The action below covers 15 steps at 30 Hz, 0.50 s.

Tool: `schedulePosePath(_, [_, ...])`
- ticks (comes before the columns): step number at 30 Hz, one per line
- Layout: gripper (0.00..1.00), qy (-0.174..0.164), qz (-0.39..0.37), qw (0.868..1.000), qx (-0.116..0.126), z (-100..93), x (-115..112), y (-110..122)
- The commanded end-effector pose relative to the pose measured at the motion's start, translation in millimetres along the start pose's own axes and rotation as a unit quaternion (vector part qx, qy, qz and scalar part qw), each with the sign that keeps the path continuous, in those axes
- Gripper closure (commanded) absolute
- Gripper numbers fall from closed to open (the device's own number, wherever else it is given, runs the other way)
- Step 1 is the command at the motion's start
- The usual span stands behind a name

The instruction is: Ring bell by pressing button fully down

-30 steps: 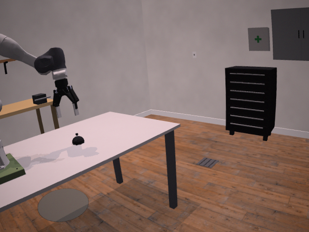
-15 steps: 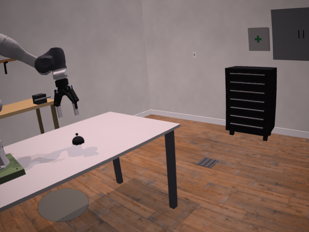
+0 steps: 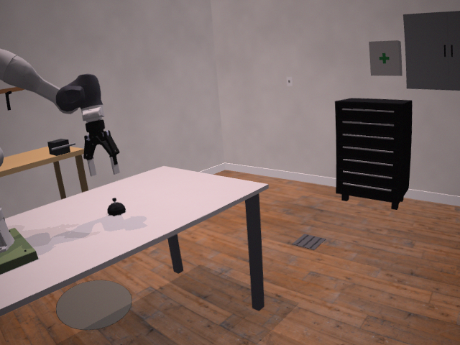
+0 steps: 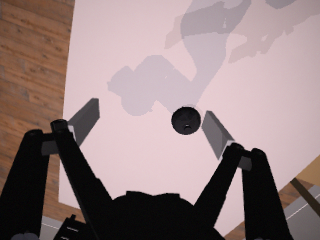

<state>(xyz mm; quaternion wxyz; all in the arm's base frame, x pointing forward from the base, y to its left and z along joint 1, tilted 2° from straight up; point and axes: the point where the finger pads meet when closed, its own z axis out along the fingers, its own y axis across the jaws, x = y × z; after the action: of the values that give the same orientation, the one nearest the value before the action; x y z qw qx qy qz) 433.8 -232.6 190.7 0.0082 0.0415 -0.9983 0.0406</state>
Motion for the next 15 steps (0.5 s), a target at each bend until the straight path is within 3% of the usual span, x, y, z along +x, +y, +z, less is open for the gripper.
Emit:
schedulePosePath(1, [0.00,0.000,0.028,1.000,0.004,-0.7,-2,-2])
schedulePosePath(3, [0.00,0.000,0.028,1.000,0.004,-0.7,-2,-2])
schedulePosePath(4, [0.00,-0.004,0.065,0.998,-0.009,10.0,-27,18])
schedulePosePath(7, [0.00,-0.007,0.099,0.995,-0.023,19.1,-49,38])
schedulePosePath(13, [0.00,-0.008,0.111,0.993,-0.028,22.0,-57,46])
schedulePosePath(15, [0.00,-0.010,0.132,0.990,-0.039,26.9,-71,60])
